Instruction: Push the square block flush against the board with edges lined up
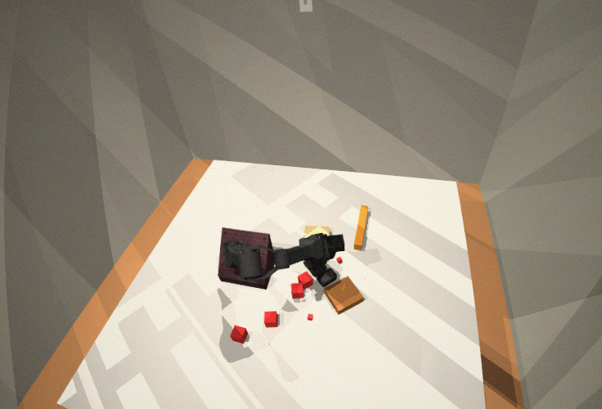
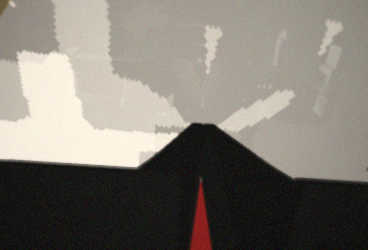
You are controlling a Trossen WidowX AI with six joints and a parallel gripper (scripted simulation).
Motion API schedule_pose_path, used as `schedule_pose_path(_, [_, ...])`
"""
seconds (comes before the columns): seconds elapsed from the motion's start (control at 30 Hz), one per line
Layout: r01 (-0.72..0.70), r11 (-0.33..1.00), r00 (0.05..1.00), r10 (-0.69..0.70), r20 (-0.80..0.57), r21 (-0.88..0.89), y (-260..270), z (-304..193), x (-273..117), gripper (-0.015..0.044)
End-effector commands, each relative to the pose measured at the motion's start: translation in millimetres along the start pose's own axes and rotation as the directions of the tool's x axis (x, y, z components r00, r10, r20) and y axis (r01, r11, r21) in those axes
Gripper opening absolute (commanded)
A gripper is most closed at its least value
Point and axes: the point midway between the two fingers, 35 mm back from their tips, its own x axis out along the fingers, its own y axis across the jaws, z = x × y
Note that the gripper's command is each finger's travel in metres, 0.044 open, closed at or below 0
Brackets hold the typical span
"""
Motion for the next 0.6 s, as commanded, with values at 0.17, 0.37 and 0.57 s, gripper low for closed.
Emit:
schedule_pose_path(0.17, [0.007,1.000,1.000,-0.007,0.000,-0.005,-3,-13,0,0.0000])
schedule_pose_path(0.37, [0.006,1.000,1.000,-0.006,0.000,-0.005,-4,-22,0,0.0000])
schedule_pose_path(0.57, [0.006,1.000,1.000,-0.006,0.000,-0.006,-5,-33,-1,0.0000])
